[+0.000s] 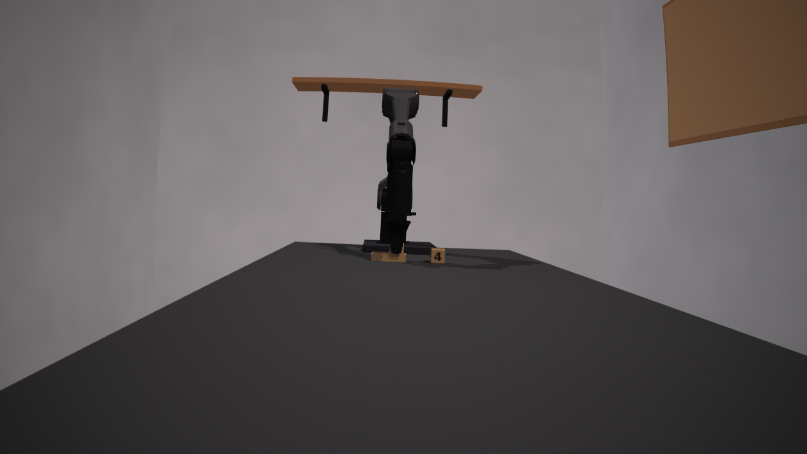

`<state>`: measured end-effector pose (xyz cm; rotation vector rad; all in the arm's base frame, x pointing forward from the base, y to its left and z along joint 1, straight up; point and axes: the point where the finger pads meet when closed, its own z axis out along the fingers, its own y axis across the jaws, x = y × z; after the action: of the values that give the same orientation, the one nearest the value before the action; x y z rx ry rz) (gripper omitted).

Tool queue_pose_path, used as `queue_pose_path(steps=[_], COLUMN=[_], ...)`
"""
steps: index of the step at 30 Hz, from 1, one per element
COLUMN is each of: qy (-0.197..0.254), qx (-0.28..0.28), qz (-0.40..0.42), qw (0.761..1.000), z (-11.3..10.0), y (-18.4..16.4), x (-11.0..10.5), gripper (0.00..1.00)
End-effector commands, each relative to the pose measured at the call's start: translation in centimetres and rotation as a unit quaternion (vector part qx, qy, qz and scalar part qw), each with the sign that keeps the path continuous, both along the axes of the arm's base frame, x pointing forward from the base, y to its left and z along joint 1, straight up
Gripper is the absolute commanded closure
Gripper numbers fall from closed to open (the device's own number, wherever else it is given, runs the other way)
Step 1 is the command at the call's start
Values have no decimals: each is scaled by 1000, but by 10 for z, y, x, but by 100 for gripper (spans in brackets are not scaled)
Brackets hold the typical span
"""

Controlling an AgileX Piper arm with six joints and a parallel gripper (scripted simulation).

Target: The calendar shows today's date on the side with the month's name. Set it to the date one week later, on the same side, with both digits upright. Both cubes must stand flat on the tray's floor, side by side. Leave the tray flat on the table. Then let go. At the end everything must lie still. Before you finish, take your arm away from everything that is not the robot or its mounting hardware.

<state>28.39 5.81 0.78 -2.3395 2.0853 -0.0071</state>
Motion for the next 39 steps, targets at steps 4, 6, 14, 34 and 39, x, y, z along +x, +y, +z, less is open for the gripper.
queue_pose_path(steps=[4,6,14,34,39], qy=[1,1,1,1,1], qx=[0,0,0,0,0], qz=[0,0,0,0,0], qw=[1000,1000,1000,1000,1000], z=[-1,-1,-1,-1,-1], y=[0,0,0,0,0], x=[-1,-1,-1,-1,-1], gripper=[38,38,38,64,64])
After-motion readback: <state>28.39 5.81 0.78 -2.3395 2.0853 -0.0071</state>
